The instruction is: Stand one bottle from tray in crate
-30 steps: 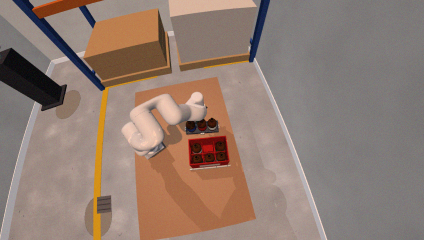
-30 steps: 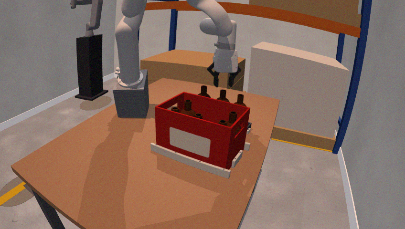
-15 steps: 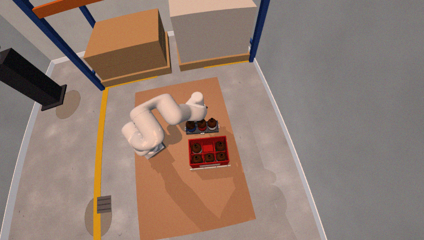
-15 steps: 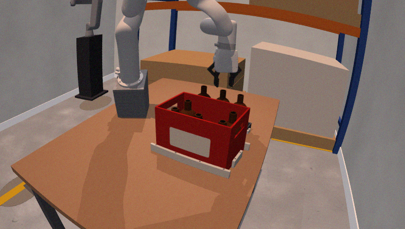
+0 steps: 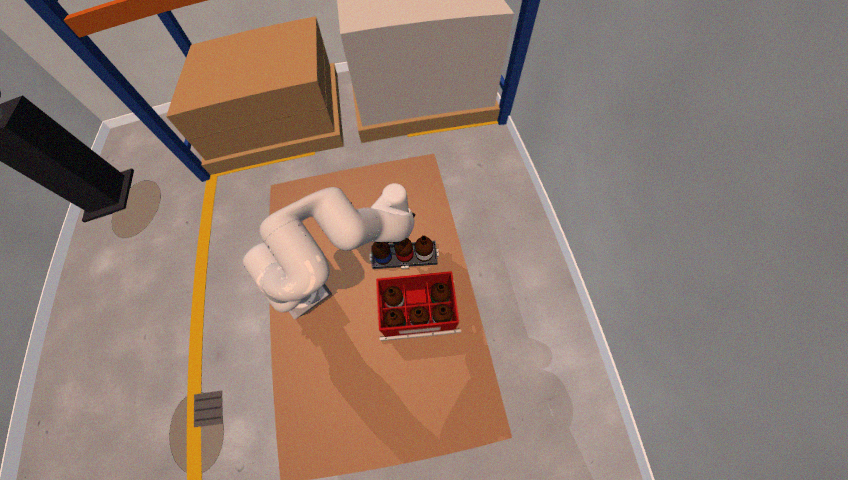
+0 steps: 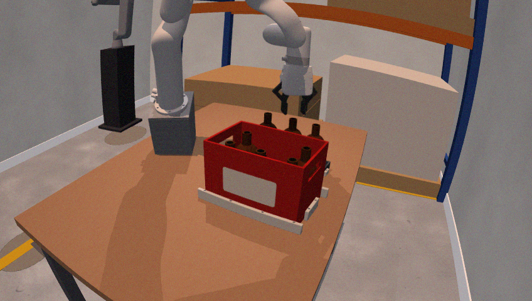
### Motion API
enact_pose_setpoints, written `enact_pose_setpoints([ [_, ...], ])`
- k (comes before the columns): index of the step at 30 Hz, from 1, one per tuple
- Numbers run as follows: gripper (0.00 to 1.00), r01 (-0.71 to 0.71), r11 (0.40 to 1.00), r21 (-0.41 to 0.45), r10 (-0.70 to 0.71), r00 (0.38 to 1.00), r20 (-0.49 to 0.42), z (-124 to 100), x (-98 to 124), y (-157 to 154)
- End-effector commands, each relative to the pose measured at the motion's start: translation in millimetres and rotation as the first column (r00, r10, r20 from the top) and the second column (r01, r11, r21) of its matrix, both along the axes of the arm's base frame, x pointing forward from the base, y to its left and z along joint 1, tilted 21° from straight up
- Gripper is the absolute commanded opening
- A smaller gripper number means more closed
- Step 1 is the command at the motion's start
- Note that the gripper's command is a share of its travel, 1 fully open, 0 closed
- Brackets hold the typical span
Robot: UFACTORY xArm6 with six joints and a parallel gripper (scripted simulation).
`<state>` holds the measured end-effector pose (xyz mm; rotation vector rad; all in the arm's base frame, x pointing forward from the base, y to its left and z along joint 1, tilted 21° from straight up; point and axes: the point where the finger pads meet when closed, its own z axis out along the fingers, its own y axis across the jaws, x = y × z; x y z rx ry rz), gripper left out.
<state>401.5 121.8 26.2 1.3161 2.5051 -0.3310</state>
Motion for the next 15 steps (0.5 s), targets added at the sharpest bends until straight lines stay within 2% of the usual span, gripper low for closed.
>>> enact_pose_setpoints([
  [1, 0.65, -0.001, 1.0, 0.002, 0.001, 1.0, 0.003, 1.1, 1.2, 0.9],
  [15, 0.65, -0.001, 1.0, 0.002, 0.001, 1.0, 0.003, -3.0, 1.8, -0.6],
])
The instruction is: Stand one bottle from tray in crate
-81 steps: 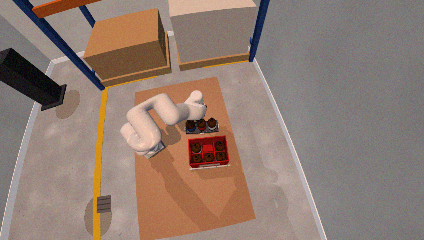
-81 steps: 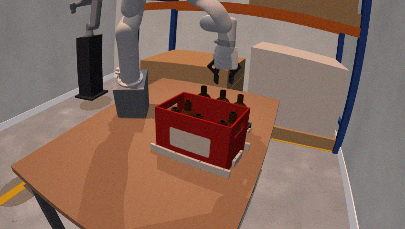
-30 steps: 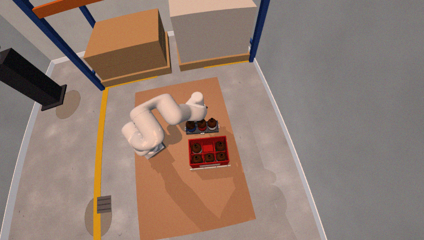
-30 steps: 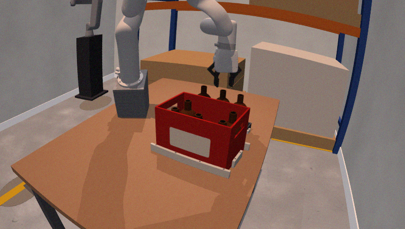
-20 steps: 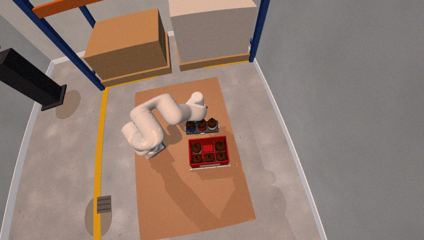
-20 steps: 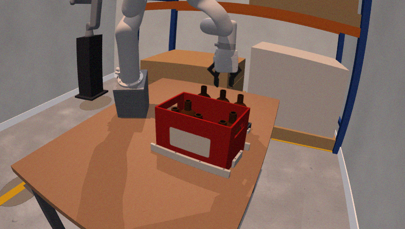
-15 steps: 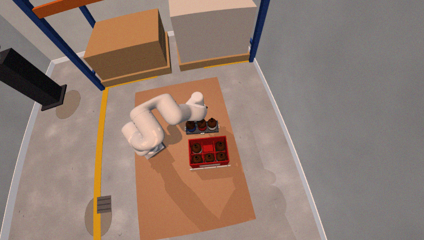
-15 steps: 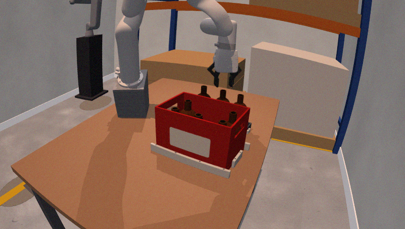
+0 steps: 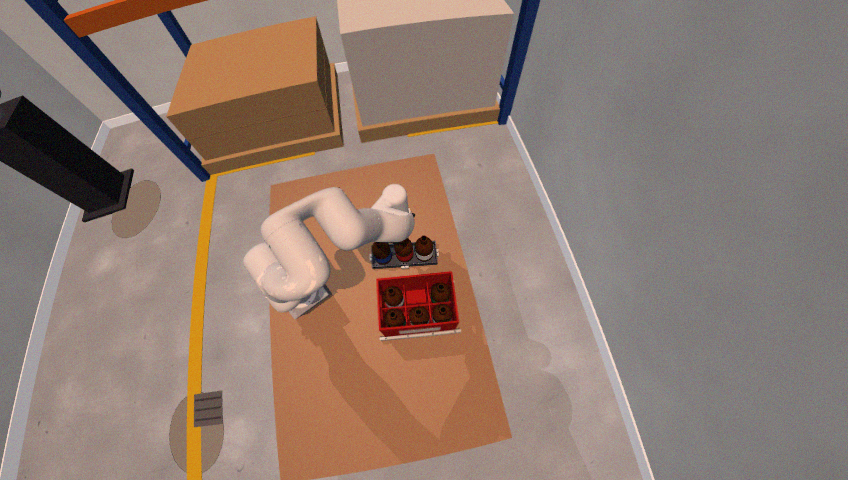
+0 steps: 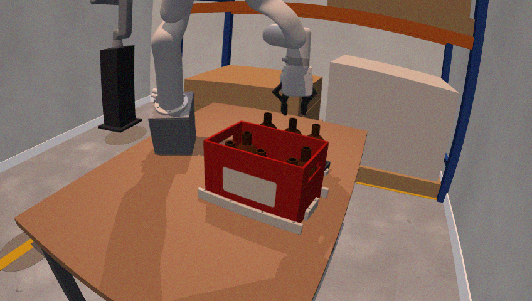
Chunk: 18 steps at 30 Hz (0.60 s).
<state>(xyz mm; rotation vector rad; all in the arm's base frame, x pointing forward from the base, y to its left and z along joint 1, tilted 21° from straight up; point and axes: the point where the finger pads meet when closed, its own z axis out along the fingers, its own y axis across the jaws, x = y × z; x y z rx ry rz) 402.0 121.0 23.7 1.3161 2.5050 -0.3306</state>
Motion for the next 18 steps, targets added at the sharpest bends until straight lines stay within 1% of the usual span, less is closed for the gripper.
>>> enact_pose_setpoints([
  [1, 0.65, -0.001, 1.0, 0.002, 0.001, 1.0, 0.003, -1, 1, 0],
  [18, 0.65, -0.001, 1.0, 0.002, 0.001, 1.0, 0.003, -17, 4, -6],
])
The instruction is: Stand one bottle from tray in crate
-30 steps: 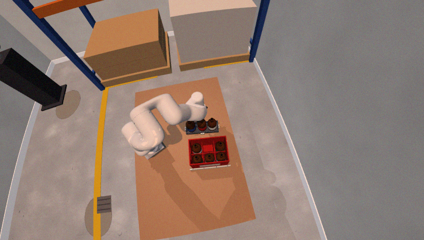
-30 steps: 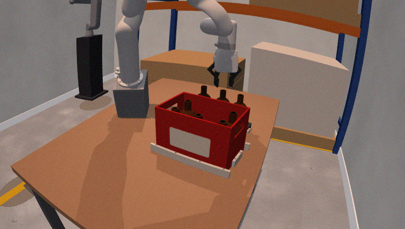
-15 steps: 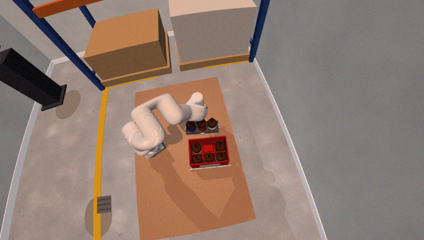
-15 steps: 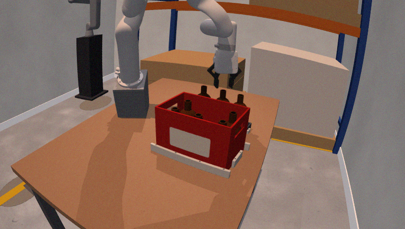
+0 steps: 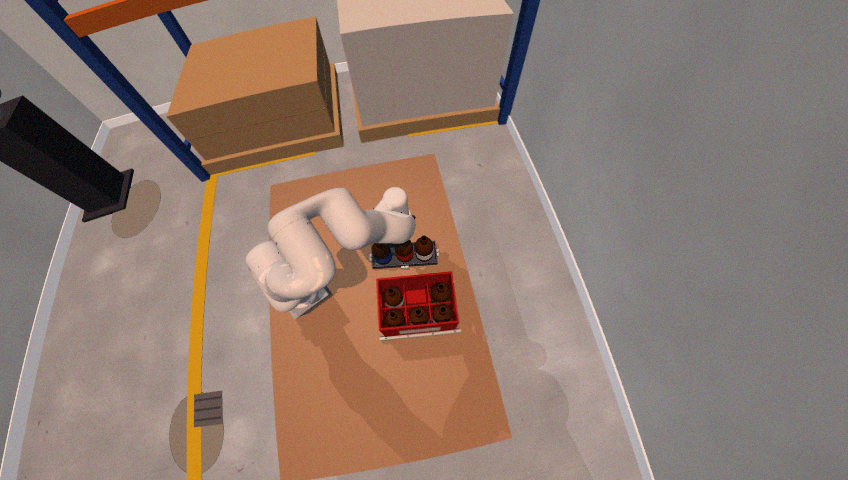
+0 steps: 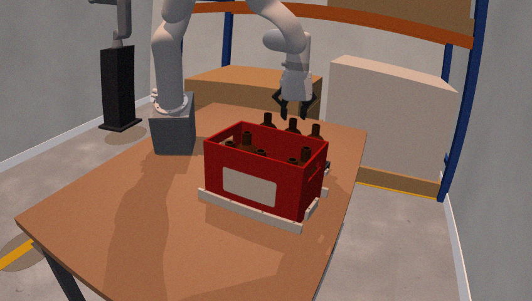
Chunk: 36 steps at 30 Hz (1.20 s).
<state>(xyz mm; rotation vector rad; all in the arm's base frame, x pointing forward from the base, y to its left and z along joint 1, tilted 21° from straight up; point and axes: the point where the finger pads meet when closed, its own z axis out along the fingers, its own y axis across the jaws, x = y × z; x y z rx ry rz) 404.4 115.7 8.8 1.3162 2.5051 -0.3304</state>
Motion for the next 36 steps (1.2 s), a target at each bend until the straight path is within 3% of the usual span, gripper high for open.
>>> enact_pose_setpoints([
  [1, 0.65, -0.001, 1.0, 0.001, 0.001, 1.0, 0.003, -3, 2, -1],
  [36, 0.65, -0.001, 1.0, 0.001, 0.001, 1.0, 0.003, -19, 4, -6],
])
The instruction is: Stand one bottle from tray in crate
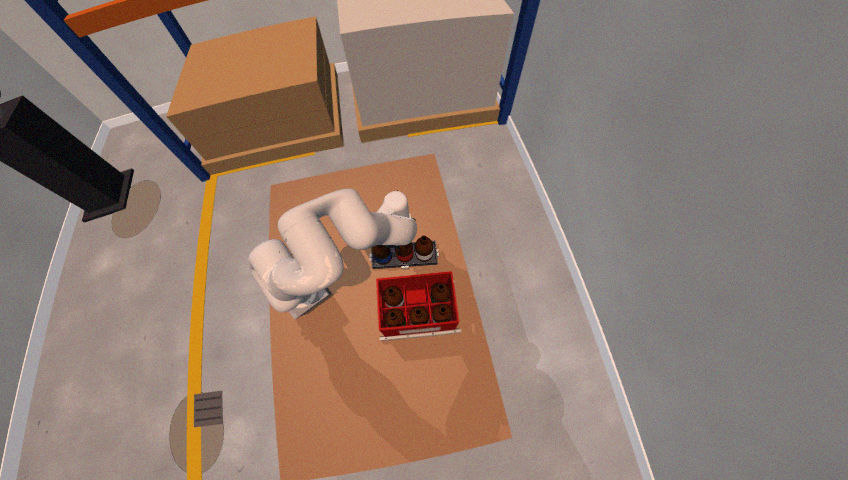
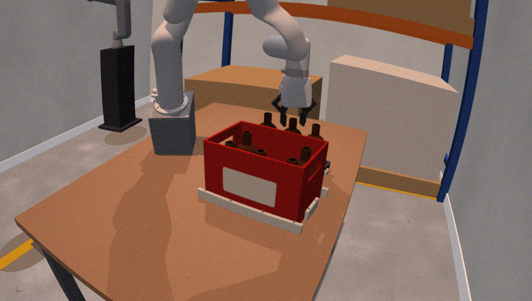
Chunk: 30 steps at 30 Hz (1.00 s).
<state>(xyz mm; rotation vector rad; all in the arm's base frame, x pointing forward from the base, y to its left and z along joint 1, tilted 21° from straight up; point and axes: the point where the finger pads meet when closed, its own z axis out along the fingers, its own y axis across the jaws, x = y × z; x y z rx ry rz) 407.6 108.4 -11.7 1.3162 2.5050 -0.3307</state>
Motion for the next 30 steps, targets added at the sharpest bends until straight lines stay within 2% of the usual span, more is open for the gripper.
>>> enact_pose_setpoints([
  [1, 0.65, -0.001, 1.0, 0.002, 0.001, 1.0, 0.003, 1.1, 1.2, 0.9],
  [6, 0.65, -0.001, 1.0, 0.002, 0.001, 1.0, 0.003, 1.1, 1.2, 0.9],
  [7, 0.0, -0.001, 1.0, 0.002, 0.001, 1.0, 0.003, 1.1, 1.2, 0.9],
  [30, 0.0, -0.001, 1.0, 0.002, 0.001, 1.0, 0.003, 1.1, 1.2, 0.9],
])
